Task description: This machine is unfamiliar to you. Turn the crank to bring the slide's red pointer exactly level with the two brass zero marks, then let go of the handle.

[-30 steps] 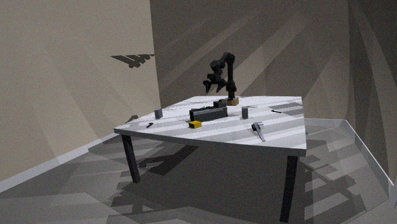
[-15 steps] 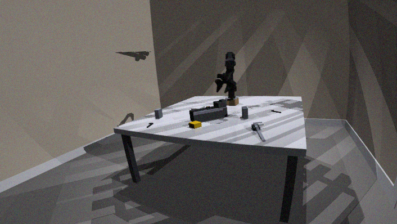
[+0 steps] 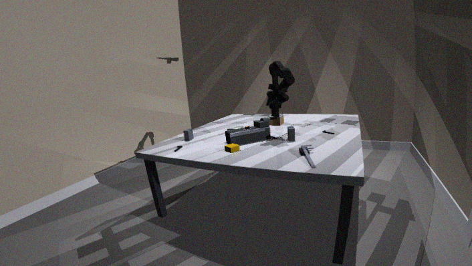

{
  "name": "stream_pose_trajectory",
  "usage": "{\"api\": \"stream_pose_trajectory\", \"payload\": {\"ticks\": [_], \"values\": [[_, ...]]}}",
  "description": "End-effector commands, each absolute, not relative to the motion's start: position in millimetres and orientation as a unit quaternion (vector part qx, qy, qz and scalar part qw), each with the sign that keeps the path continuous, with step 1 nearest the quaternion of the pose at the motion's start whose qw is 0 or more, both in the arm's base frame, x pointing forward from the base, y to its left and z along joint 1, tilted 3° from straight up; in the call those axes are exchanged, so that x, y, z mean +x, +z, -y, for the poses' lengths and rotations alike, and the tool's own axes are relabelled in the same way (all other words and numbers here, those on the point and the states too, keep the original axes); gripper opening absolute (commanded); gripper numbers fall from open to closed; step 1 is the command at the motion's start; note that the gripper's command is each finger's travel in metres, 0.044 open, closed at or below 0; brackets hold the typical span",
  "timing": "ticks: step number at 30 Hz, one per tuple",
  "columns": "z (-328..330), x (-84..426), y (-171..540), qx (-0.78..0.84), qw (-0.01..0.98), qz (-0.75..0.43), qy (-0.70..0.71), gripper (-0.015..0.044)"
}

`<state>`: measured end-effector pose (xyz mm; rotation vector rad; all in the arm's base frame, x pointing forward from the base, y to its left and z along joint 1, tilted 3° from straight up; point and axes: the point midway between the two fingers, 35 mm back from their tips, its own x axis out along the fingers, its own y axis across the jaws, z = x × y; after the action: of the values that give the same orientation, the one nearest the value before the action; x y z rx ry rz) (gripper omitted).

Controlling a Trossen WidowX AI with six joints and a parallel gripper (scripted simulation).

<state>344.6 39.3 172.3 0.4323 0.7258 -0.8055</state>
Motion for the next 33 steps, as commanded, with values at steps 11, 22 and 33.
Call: {"api": "stream_pose_trajectory", "payload": {"ticks": [11, 22, 33], "values": [[-43.9, 345.7, 133.9, 0.206, 0.833, -0.332, -0.39, 0.044], [-45.1, 346.9, 120.1, 0.204, 0.834, -0.334, -0.389, 0.044], [-46.6, 348.3, 102.5, 0.203, 0.834, -0.334, -0.389, 0.044]]}}
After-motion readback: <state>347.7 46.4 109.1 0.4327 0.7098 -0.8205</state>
